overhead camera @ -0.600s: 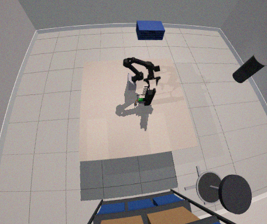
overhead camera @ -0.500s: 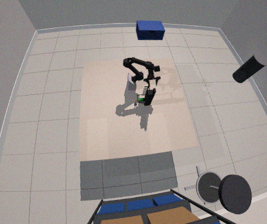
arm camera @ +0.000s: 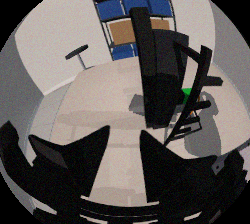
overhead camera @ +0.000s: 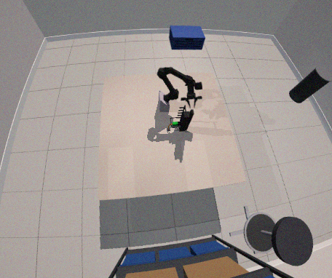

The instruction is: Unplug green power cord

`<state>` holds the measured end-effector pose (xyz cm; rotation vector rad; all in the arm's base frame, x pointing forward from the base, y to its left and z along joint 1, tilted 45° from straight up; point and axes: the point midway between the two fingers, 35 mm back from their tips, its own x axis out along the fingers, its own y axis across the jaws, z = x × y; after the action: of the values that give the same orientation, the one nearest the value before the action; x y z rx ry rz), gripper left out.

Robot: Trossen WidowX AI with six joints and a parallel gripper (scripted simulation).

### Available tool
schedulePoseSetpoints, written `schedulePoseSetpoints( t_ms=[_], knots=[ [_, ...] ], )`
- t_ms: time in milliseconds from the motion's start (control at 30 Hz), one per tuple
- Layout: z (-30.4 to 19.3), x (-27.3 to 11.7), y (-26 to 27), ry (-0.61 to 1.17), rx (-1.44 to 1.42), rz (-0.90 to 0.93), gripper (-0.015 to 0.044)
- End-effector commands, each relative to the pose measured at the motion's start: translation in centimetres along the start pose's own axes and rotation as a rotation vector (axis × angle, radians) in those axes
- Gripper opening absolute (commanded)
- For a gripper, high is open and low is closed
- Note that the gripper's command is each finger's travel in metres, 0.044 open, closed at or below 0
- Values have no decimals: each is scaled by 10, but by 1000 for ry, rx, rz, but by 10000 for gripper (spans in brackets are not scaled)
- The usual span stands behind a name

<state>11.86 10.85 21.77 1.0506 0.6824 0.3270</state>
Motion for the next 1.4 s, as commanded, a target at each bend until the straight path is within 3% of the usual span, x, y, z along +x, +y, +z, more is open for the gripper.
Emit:
schedulePoseSetpoints(
  t_ms=[0, 733, 1367],
  knots=[
    [2, 2, 10, -5, -75, -7, 160],
    [25, 42, 62, -48, -575, -84, 160],
    [75, 91, 103, -105, -1037, -121, 160]
  ],
)
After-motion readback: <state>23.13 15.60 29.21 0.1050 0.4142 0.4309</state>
